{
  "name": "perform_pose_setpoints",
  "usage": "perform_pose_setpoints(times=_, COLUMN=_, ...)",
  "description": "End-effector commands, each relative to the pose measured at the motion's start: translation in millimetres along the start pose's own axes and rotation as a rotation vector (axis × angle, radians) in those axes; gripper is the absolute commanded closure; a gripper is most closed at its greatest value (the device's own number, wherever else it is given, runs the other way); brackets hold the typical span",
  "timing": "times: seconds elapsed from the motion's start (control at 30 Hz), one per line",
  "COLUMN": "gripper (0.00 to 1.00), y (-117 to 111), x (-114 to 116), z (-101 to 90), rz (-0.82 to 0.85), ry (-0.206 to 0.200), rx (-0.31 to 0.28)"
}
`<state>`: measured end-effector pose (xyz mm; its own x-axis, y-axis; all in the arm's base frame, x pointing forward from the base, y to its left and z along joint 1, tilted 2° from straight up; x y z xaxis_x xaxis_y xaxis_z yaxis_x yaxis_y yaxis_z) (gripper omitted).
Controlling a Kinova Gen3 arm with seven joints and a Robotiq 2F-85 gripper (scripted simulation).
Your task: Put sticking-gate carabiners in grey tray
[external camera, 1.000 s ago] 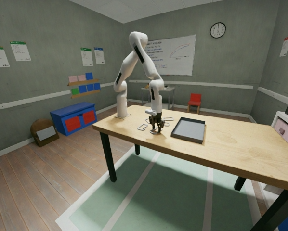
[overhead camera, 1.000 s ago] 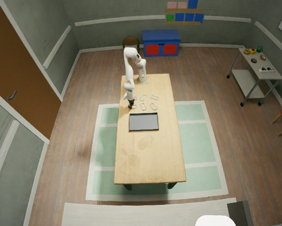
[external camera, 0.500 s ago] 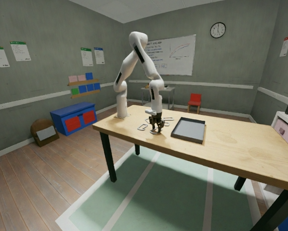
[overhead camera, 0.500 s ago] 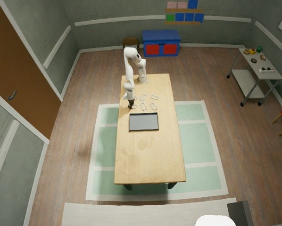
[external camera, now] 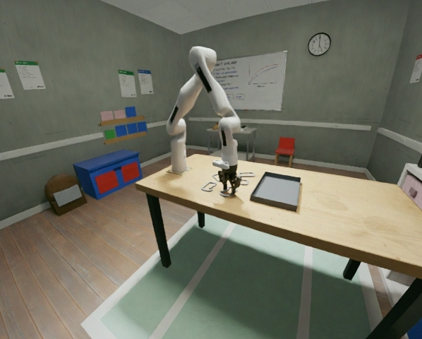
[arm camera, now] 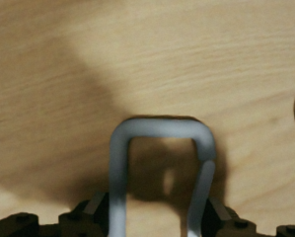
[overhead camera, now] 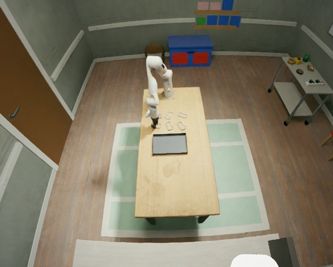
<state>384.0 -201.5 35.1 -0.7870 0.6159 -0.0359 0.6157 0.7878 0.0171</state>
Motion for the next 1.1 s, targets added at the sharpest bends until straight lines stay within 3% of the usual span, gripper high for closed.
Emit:
perform_pose_setpoints(times=0.0, gripper=0.43, y=0.1, x=-0.5, z=-0.4, rz=0.000, ry=-0.001, rx=0.000)
perform_pose_setpoints(times=1.07, gripper=0.45, y=0.1, x=-0.6, z=-0.7, rz=0.000, ry=-0.002, rx=0.000)
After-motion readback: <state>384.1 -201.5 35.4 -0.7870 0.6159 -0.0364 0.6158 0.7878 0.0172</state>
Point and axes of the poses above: the point where the finger pads meet when closed, its own z axis out along the fingers, its own x axis across the jaws, y = z × x, the point moved 1 cm from there along -z, back along the fingers, and after that the axes turned 8 degrees about z, right-handed, at the moved point
